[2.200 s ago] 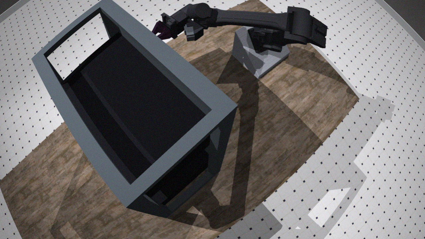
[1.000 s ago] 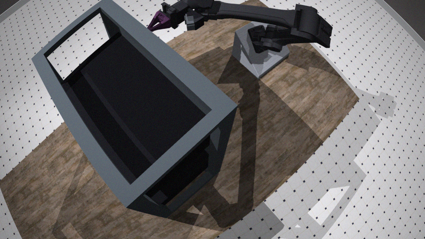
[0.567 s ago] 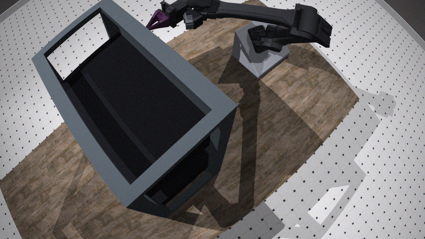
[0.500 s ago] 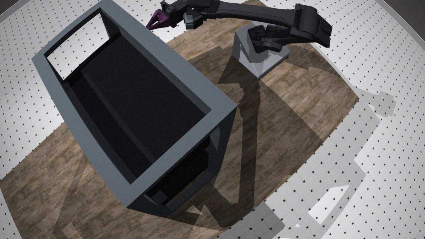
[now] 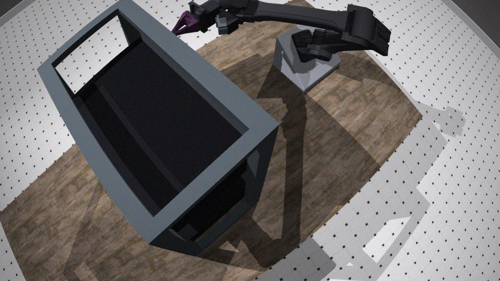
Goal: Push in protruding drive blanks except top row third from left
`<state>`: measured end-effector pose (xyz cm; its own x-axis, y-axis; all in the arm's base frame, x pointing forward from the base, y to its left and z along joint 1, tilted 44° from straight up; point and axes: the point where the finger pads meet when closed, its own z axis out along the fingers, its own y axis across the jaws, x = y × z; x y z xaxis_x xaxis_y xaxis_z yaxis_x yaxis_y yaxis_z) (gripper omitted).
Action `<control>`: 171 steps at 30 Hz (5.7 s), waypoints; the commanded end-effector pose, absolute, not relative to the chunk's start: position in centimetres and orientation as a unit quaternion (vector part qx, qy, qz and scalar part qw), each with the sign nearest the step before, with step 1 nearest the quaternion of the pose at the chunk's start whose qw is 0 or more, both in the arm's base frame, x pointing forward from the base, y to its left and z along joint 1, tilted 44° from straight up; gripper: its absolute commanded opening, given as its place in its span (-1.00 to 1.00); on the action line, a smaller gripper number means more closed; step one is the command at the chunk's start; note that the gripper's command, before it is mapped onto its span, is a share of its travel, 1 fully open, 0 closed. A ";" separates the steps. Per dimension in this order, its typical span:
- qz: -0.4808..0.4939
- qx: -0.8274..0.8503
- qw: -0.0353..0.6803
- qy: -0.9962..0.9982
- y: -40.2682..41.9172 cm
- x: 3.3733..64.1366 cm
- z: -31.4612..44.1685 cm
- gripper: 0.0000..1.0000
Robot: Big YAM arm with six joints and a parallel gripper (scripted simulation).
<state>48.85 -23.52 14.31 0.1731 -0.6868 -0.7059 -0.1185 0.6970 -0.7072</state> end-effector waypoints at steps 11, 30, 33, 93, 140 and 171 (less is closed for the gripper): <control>-0.230 -0.342 0.696 0.589 -25.0 50.2 16.4 -1.00; -0.218 -0.343 0.695 0.593 -23.9 53.1 16.0 -1.00; -0.218 -0.343 0.695 0.593 -23.9 53.1 16.0 -1.00; -0.218 -0.342 0.695 0.593 -23.0 55.8 16.4 -1.00; -0.221 -0.329 0.695 0.600 -24.2 49.6 16.5 -1.00; -0.209 -0.328 0.693 0.607 -24.7 44.7 15.3 -1.00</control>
